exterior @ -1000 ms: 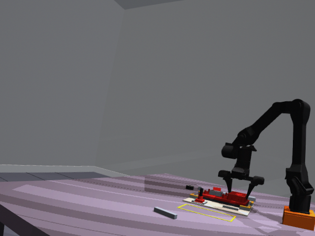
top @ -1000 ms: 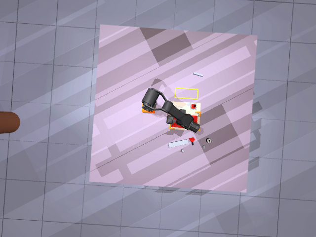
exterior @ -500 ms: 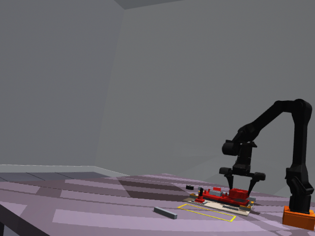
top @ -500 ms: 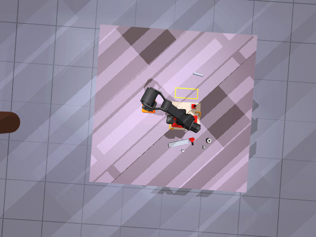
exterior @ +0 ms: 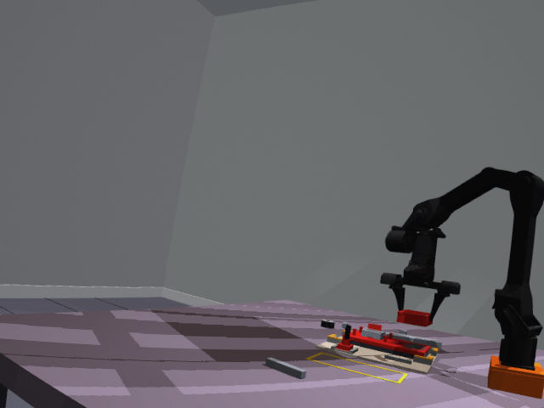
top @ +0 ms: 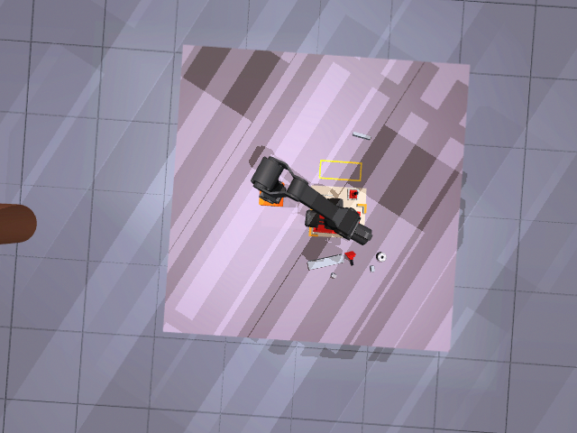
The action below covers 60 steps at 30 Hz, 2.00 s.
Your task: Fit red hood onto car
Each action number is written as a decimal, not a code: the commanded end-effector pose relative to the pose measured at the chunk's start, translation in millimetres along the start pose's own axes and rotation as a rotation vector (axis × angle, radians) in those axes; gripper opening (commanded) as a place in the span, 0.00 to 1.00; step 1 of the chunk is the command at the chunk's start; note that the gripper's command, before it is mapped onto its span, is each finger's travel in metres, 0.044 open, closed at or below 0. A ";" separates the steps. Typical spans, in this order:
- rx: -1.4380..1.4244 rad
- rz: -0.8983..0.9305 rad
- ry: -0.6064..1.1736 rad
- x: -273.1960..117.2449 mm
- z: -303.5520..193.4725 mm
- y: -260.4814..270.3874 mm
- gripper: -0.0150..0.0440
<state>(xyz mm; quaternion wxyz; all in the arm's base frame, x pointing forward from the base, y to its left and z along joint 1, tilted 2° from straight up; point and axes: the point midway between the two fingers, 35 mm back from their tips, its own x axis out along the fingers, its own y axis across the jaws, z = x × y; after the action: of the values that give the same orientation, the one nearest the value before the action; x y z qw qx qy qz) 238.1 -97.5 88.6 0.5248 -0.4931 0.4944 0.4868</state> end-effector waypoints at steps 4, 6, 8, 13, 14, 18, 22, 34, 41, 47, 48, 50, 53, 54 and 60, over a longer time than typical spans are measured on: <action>-0.004 -0.019 0.007 -16.5 -0.5 -1.7 0.25; 0.004 -0.001 0.000 -7.9 -0.1 -0.4 0.25; 0.040 -0.002 0.001 -8.5 -0.2 -2.6 0.25; 0.174 -0.004 0.001 -10.6 -0.7 -11.2 0.25; 0.201 -0.004 0.001 -11.0 -0.7 -12.9 0.25; 0.309 -0.005 0.002 -12.5 -0.9 -19.8 0.25; 0.417 -0.007 0.002 -13.8 -1.0 -26.6 0.25; 0.740 -0.012 0.001 -17.1 -0.5 -47.1 0.25; 0.929 -0.015 -0.001 -18.6 -0.6 -59.2 0.25; 1.091 -0.017 -0.003 -19.5 -0.5 -69.5 0.25; 1.118 -0.018 -0.003 -19.6 -0.5 -71.2 0.25; 1.172 -0.019 -0.004 -19.9 -0.4 -74.6 0.25; 1.253 -0.020 -0.005 -20.1 -0.3 -79.7 0.25; 1.280 -0.020 -0.005 -20.2 -0.2 -81.4 0.25; 1.428 -0.022 -0.008 -20.5 2.4 -90.7 0.25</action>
<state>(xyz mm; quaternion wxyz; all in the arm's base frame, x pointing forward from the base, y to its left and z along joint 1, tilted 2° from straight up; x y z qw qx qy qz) 321.4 -99.4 111.9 0.7246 -0.0606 0.6829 0.0700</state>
